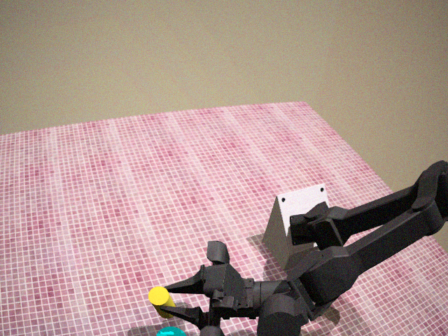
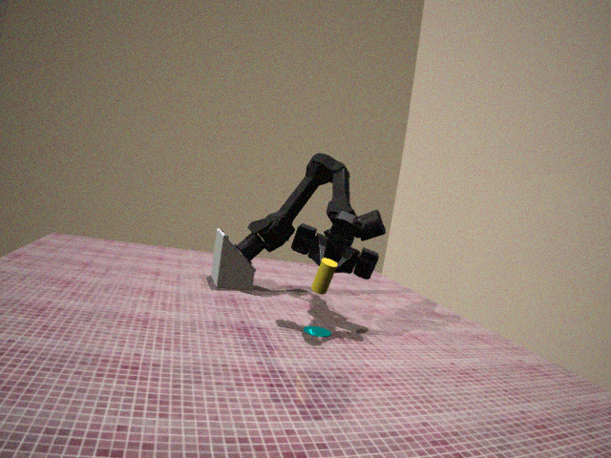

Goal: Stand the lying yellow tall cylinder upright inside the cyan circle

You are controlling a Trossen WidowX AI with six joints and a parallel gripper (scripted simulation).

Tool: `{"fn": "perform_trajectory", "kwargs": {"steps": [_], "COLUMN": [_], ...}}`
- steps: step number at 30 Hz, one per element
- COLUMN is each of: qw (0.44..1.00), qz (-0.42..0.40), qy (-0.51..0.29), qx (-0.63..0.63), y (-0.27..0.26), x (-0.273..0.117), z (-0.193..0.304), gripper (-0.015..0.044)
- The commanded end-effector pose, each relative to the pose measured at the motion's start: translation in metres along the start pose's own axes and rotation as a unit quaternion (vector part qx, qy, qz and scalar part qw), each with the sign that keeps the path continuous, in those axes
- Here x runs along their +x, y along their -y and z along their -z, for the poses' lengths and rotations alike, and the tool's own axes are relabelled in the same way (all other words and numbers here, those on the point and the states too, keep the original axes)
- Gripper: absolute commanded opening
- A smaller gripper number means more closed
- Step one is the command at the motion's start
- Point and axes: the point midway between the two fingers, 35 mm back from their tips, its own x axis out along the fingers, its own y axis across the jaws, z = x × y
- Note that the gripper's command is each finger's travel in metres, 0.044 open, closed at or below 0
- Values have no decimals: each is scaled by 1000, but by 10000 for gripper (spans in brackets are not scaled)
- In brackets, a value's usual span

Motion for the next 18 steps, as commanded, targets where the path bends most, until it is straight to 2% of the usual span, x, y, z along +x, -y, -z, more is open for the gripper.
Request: {"fn": "perform_trajectory", "kwargs": {"steps": [1, 18], "qw": [1000, 997], "qz": [-1, -19], "qy": [12, 60], "qx": [10, 51], "y": [2, 3], "x": [-2, -13], "z": [-1, -3], "gripper": [105, 105]}}
